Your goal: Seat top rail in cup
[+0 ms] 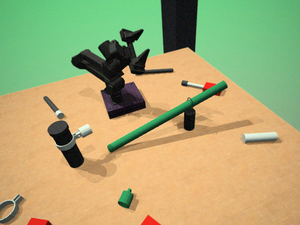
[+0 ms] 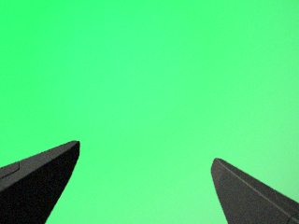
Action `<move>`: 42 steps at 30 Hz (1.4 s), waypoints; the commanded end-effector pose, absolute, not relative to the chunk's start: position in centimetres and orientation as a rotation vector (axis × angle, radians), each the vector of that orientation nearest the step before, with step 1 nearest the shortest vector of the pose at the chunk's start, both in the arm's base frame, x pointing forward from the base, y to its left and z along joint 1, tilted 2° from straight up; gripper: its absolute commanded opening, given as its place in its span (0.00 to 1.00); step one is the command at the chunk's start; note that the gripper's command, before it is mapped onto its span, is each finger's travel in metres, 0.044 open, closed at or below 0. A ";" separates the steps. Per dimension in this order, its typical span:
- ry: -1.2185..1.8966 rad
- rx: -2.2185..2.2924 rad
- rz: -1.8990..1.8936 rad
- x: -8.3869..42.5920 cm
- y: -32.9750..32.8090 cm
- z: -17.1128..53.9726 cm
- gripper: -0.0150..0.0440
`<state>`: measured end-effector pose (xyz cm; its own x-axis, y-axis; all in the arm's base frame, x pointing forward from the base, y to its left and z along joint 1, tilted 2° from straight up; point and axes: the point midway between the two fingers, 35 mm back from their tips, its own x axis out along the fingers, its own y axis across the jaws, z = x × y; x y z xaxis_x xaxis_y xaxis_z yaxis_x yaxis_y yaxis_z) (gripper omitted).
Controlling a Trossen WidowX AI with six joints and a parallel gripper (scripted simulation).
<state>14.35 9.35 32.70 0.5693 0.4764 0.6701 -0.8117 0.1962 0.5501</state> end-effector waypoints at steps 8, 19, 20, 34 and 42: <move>-0.110 0.747 0.473 22.9 7.6 31.5 1.00; 0.574 0.273 -0.047 27.6 -0.4 25.5 1.00; 0.615 0.234 -0.070 27.8 -1.2 25.6 1.00; 0.992 0.093 -0.138 25.0 -4.4 23.4 1.00; 0.992 0.093 -0.138 25.0 -4.4 23.4 1.00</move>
